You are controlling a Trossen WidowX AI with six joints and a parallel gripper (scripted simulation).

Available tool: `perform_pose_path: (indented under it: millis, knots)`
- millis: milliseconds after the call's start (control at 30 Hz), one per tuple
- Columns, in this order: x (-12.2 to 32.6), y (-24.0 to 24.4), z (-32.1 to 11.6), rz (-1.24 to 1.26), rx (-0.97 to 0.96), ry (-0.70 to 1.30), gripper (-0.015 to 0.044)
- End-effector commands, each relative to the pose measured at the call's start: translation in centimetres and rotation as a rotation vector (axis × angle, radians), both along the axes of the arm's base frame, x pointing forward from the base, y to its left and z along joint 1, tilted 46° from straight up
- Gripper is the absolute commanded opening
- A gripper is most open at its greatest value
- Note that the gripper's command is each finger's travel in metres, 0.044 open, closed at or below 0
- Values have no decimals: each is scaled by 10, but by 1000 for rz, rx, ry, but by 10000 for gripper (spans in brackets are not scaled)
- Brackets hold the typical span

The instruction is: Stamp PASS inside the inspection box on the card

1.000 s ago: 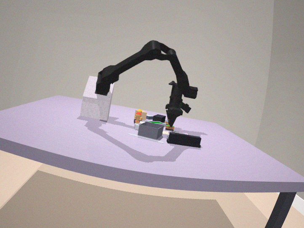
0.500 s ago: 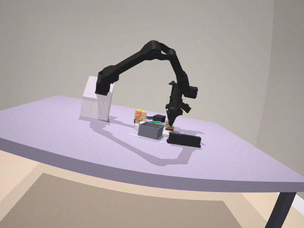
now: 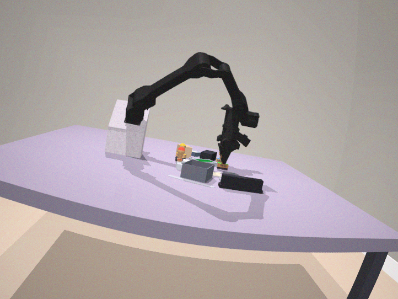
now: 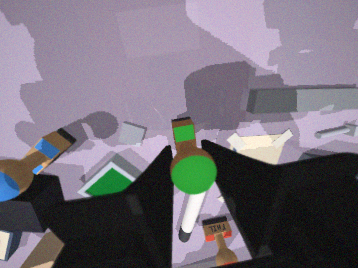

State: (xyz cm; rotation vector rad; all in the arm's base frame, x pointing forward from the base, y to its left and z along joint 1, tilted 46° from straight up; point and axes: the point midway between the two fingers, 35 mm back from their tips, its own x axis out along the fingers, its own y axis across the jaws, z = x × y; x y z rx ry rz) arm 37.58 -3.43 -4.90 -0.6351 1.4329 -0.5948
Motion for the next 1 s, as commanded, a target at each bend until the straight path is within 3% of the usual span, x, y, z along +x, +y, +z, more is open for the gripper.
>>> perform_pose_path:
  millis: [0, 967]
  knots:
    - [1, 2, 2, -3, 3, -5, 0]
    - [0, 13, 11, -2, 4, -5, 0]
